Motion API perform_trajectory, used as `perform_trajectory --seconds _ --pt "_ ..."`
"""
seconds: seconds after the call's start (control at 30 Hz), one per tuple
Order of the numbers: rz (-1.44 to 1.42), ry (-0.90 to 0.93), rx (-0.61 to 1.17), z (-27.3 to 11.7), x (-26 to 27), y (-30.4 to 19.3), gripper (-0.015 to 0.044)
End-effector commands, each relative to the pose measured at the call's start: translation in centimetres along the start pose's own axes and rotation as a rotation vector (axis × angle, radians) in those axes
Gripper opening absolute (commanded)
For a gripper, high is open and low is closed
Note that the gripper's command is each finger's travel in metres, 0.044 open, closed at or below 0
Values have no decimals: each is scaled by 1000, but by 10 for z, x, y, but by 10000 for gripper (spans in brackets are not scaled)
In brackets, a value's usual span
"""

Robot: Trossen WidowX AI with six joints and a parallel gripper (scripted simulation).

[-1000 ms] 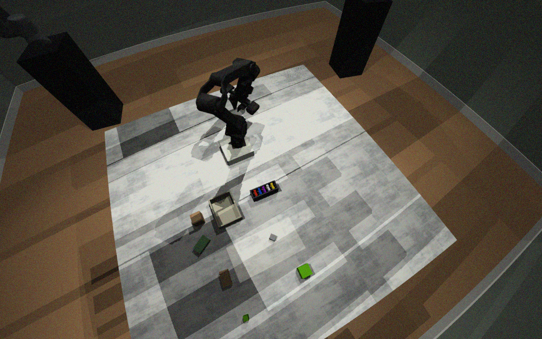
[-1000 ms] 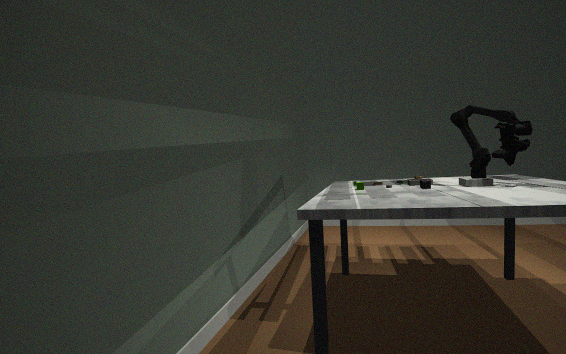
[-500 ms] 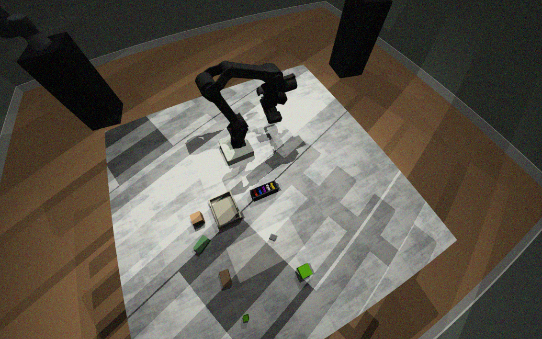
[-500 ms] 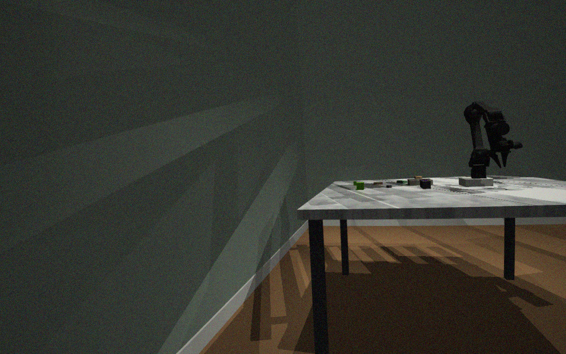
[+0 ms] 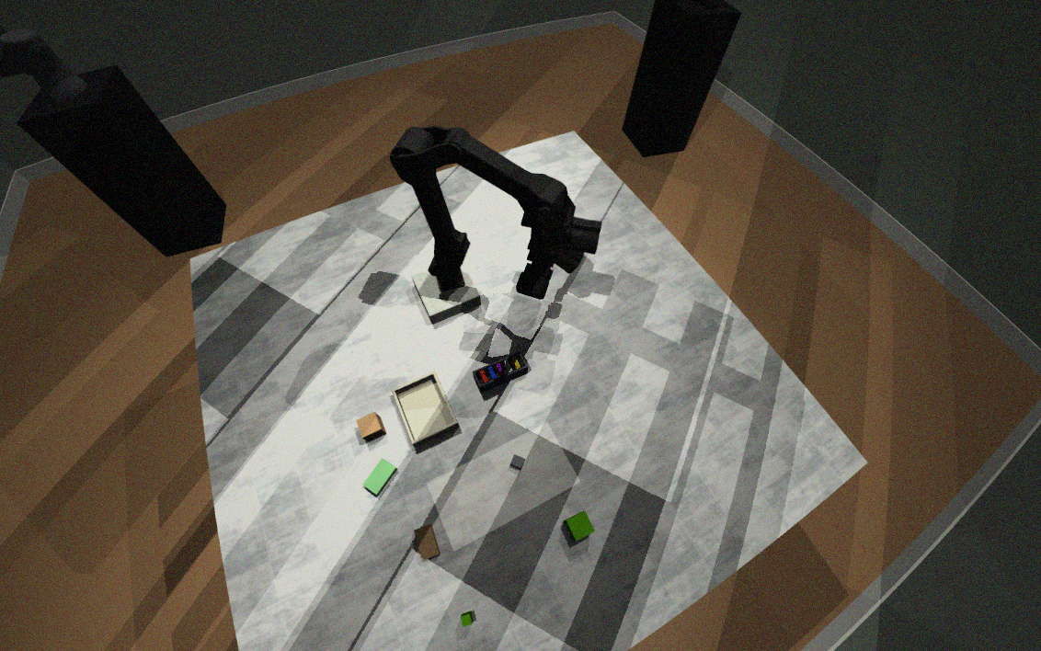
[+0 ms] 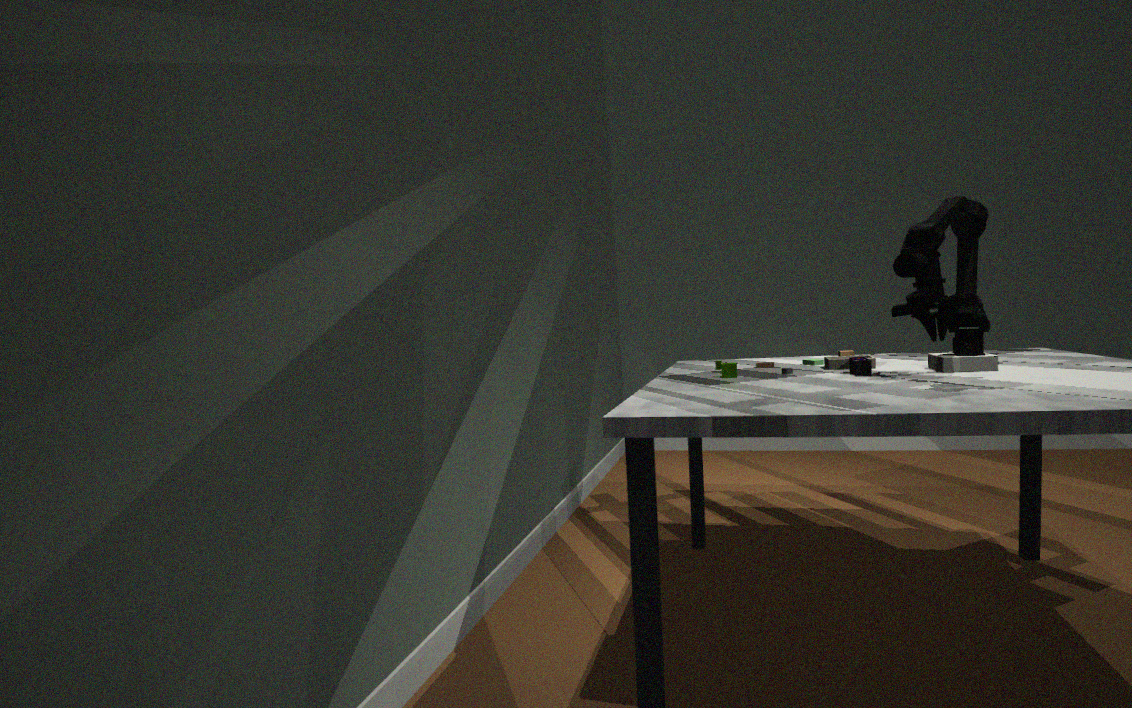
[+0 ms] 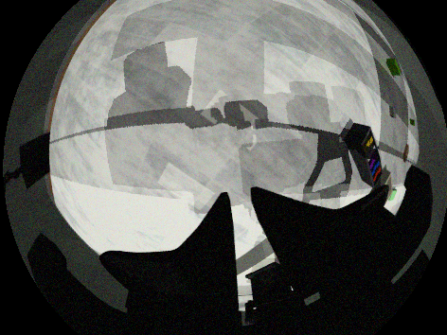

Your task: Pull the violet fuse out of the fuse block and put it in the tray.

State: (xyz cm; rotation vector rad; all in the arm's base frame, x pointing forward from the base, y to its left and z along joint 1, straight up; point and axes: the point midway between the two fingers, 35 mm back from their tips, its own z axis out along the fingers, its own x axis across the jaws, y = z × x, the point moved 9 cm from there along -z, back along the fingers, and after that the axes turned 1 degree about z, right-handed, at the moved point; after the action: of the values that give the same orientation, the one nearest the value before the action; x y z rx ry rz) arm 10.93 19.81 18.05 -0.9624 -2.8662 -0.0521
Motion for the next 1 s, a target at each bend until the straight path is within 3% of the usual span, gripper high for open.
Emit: perform_trajectory --seconds 0.0,0.47,0.97 --pt "173 -31 -29 -3 -45 13 73" --pt "797 -120 -81 -12 -218 -17 73" --pt "804 -120 -82 -3 -220 -17 73"
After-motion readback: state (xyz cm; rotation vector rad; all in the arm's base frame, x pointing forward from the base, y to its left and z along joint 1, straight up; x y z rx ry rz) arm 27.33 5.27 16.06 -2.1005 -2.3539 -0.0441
